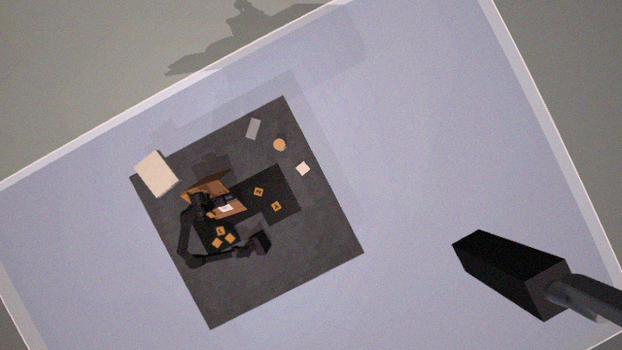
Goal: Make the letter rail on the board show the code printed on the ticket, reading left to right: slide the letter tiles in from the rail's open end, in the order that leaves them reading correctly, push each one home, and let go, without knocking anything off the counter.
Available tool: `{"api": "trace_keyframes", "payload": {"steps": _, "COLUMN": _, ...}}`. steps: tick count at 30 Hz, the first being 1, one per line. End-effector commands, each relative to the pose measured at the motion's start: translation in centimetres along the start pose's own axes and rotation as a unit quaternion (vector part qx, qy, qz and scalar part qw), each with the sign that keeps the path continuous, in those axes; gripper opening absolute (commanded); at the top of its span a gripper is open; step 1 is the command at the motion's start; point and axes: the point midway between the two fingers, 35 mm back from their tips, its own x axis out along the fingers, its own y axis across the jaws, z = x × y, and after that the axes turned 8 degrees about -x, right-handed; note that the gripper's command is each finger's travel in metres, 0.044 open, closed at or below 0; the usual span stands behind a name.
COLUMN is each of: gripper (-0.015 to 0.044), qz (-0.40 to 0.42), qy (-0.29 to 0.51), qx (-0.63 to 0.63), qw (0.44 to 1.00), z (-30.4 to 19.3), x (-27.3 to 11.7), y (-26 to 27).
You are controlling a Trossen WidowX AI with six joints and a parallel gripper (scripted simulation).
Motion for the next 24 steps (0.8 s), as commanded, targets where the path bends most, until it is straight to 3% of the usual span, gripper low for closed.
{"api": "trace_keyframes", "payload": {"steps": 1, "gripper": 0.0000, "qz": 0.001, "qy": -0.002, "qx": 0.001, "qw": 1.000, "z": 0.06, "x": -0.05, "y": 0.11}}
{"api": "trace_keyframes", "payload": {"steps": 24, "gripper": 0.0000, "qz": 0.001, "qy": -0.002, "qx": 0.001, "qw": 1.000, "z": 0.08, "x": -0.24, "y": 0.98}}
